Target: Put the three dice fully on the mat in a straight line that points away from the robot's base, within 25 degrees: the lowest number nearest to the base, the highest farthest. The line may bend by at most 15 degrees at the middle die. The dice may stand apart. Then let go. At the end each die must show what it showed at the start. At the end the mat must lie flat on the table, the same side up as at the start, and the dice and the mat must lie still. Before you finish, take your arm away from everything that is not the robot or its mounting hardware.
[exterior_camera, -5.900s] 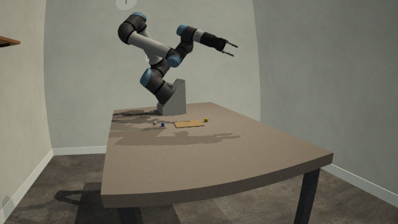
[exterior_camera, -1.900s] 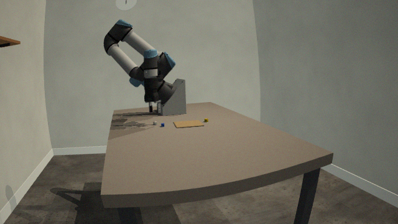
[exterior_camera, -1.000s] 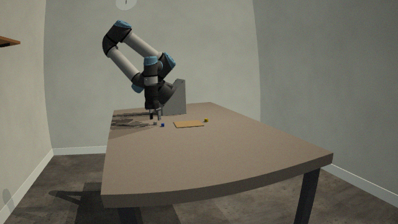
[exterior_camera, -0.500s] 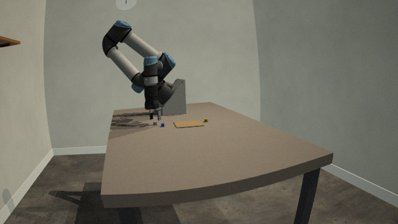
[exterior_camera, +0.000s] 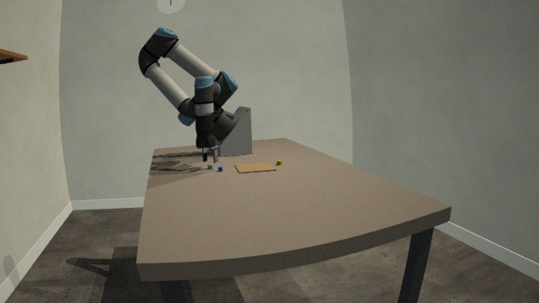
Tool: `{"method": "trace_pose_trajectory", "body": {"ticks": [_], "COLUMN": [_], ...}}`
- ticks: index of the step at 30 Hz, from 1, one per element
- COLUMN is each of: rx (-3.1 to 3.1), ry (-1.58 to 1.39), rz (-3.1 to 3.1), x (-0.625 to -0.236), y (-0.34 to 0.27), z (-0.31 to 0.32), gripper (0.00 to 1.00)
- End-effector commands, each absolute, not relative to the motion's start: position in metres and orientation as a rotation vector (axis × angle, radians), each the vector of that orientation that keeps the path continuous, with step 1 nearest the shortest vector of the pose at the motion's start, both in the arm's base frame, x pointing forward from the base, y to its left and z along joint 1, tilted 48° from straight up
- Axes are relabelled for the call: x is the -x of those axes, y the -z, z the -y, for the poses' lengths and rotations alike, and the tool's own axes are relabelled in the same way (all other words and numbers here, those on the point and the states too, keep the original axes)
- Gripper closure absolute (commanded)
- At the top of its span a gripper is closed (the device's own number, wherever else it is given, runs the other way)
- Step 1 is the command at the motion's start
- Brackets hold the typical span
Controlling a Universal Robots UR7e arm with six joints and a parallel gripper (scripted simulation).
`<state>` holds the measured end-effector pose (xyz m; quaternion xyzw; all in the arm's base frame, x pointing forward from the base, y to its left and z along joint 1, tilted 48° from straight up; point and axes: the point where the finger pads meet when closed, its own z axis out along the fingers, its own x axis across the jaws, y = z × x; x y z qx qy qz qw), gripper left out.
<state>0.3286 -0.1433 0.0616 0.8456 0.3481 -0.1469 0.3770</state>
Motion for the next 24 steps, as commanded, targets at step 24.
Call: {"method": "trace_pose_trajectory", "body": {"ticks": [24], "rx": [-2.162], "ry": [0.375], "rz": [-0.890], "x": [-0.380], "y": [-0.042], "z": [0.124], "gripper": [0.00]}}
